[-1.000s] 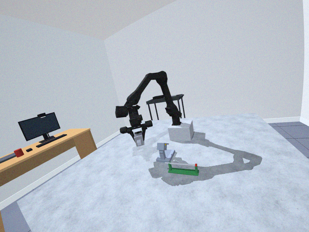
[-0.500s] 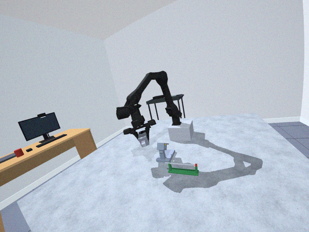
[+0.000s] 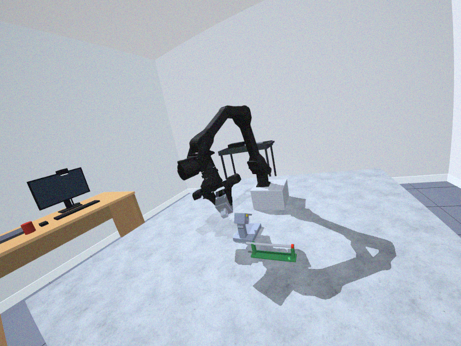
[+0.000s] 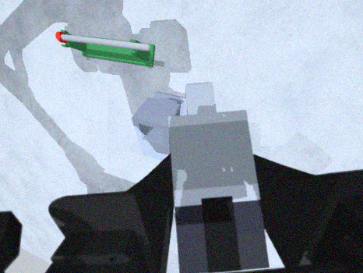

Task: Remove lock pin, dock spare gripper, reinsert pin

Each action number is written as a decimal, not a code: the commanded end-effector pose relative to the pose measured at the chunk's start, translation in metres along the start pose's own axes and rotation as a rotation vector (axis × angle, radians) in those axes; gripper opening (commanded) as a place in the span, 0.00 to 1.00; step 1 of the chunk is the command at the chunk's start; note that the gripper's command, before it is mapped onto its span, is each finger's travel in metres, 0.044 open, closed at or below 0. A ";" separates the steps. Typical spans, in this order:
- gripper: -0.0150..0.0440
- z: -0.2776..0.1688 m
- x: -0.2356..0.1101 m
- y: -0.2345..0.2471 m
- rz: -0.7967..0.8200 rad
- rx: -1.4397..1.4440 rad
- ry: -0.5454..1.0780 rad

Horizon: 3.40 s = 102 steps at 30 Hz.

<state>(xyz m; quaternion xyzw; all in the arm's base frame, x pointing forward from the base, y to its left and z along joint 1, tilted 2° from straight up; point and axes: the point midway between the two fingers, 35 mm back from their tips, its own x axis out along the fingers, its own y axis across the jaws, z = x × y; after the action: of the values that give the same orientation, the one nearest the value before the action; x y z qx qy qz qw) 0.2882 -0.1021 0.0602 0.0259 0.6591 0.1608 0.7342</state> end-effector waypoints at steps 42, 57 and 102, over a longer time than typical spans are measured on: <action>0.25 -0.022 -0.022 0.085 -0.187 0.303 0.552; 0.25 -0.013 -0.004 0.078 -0.173 0.345 0.544; 0.25 0.004 0.033 0.063 -0.173 0.340 0.548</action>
<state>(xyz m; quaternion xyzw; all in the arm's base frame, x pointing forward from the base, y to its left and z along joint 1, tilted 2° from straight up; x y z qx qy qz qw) 0.2817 -0.0332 0.0448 0.0475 0.8496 -0.0134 0.5252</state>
